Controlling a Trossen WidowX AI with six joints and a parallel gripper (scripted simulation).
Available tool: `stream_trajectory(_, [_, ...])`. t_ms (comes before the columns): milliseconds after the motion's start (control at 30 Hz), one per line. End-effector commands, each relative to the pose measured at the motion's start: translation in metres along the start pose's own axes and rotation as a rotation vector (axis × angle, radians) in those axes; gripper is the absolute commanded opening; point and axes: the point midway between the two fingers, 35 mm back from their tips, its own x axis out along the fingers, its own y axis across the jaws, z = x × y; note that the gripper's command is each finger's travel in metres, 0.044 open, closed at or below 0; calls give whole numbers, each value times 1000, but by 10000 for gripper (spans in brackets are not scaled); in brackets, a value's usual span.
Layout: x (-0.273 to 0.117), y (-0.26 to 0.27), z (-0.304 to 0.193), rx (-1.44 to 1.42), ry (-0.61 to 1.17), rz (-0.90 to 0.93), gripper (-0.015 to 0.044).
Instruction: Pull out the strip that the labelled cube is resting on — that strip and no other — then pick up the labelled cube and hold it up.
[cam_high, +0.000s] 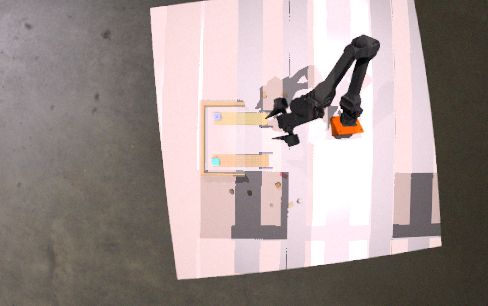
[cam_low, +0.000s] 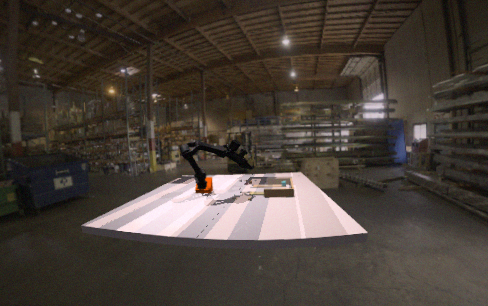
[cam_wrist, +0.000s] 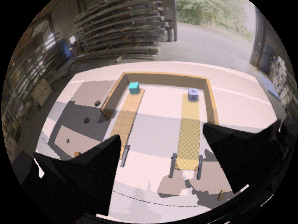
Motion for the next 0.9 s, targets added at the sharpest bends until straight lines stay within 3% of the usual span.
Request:
stream_trajectory(0, [-31,28,9,58,-13,-125,400])
stream_trajectory(567, [-31,28,9,58,-13,-125,400])
stream_trajectory(867, [24,-5,2,121,325,-143,164])
